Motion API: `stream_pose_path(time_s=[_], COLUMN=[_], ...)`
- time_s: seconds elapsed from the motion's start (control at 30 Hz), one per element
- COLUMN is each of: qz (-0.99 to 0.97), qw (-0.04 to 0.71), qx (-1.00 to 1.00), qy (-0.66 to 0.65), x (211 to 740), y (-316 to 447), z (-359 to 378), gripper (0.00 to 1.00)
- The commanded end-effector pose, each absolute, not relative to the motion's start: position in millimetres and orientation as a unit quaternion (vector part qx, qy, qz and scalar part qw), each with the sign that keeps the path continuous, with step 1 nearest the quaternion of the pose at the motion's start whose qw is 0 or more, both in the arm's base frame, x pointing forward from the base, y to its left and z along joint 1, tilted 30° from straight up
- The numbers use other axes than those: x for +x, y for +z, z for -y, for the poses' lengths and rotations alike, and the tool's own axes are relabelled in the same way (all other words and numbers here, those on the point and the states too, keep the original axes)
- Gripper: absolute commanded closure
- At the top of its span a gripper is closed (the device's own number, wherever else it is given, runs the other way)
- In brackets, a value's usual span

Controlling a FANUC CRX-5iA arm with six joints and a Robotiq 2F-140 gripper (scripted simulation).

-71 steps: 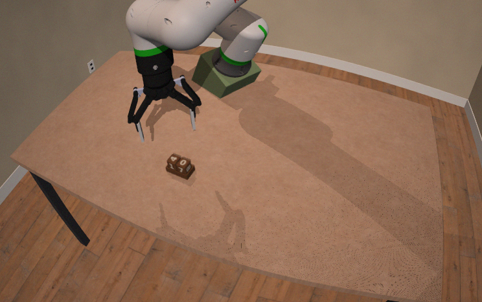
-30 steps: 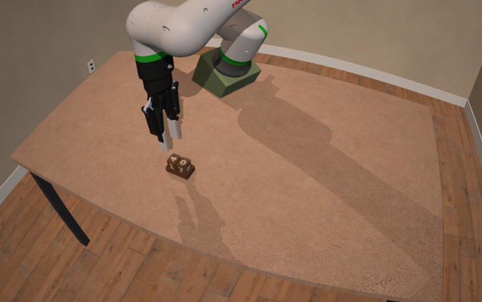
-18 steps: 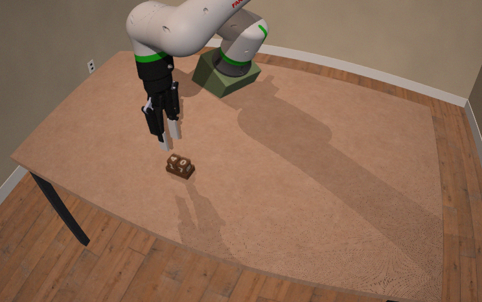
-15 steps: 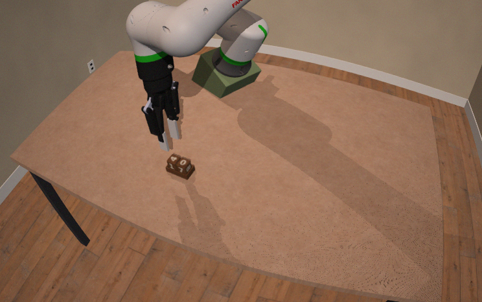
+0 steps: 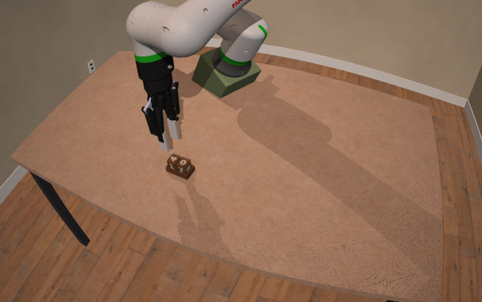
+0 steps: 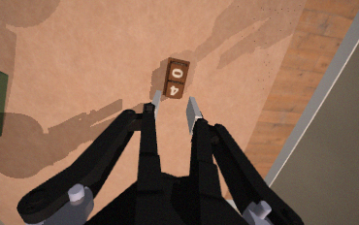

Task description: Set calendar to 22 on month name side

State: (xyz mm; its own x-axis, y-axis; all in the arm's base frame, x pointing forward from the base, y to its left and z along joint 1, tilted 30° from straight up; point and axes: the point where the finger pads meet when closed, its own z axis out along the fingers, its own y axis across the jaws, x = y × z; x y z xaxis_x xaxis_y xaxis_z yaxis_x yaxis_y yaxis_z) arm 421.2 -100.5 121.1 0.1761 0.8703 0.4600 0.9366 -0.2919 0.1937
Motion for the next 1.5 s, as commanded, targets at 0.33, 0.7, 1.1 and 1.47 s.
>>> stream_pose_path(time_s=[0.33,0.7,1.1,1.47], qz=[0.591,0.591,0.591,0.591], qw=[0.066,0.066,0.066,0.066], qx=[-0.764,-0.764,-0.764,-0.764], qy=[-0.250,-0.250,-0.250,-0.250], x=[424,428,433,436], y=[114,101,87,79], z=[98,92,86,82], gripper=[0.71,0.71,0.71,0.71])
